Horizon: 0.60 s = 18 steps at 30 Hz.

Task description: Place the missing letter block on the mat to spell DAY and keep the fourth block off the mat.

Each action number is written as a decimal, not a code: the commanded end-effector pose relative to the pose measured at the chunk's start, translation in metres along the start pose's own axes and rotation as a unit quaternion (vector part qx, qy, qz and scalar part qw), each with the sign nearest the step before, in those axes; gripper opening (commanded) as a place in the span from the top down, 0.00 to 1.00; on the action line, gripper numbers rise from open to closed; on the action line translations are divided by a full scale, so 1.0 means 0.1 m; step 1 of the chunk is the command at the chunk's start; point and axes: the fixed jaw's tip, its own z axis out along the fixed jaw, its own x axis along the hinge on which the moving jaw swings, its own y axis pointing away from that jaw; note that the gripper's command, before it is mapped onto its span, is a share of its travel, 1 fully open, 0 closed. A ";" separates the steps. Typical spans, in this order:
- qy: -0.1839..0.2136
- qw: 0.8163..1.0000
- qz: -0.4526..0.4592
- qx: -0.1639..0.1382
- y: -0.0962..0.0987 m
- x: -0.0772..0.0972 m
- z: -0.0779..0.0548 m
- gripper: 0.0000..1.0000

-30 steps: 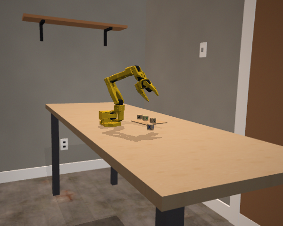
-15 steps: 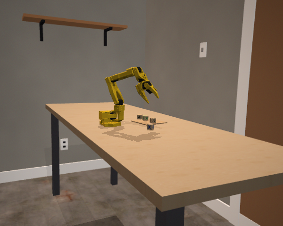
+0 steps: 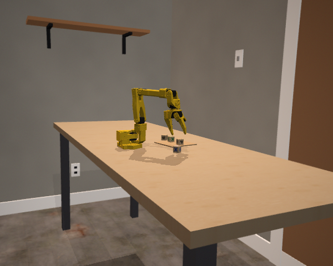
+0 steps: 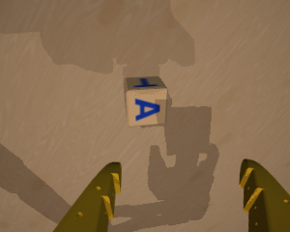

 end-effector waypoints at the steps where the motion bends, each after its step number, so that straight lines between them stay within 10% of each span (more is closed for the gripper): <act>1: -0.001 1.000 0.000 -0.011 -0.02 -0.01 0.05 0.68; 18: -0.001 1.000 0.000 -0.026 0.00 -0.01 0.09 0.68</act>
